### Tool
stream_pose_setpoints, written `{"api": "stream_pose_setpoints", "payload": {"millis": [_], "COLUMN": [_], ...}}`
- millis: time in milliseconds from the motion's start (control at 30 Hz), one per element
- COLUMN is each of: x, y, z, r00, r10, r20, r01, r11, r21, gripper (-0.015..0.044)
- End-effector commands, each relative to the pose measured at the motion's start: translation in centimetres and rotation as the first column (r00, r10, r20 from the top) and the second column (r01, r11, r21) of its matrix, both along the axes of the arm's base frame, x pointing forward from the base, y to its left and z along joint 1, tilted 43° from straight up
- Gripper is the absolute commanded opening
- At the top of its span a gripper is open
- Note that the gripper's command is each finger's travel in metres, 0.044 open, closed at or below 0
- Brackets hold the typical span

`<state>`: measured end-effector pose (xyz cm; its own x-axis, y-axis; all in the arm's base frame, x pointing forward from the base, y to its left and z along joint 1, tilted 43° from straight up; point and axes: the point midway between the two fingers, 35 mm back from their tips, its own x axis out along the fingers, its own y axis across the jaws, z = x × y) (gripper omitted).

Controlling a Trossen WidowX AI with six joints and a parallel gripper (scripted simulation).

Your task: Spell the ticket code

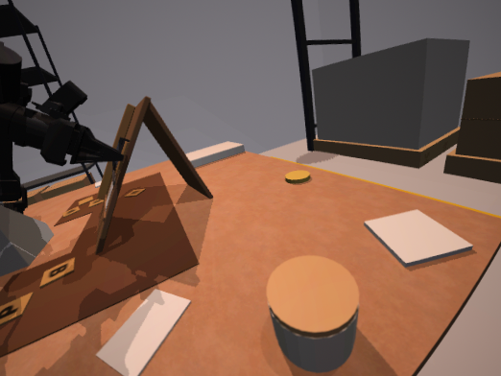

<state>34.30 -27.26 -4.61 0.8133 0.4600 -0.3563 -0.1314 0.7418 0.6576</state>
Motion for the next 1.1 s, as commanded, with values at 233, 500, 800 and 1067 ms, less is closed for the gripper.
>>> {"api": "stream_pose_setpoints", "payload": {"millis": [233, 500, 800, 1067], "x": [-0.1, -0.1, -0.2, -0.3], "y": [0.4, 0.7, 1.1, 1.4], "z": [0.5, 0.8, 1.1, 1.3], "r00": [1.000, 1.000, 1.000, 1.000], "r10": [-0.001, -0.001, -0.001, -0.001], "r20": [0.001, 0.001, 0.001, 0.001], "r01": [0.001, 0.001, 0.001, 0.001], "r11": [1.000, 1.000, 1.000, 1.000], "r21": [0.001, 0.001, 0.001, 0.001], "gripper": [0.0000, 0.0000, 0.0000, 0.0000]}}
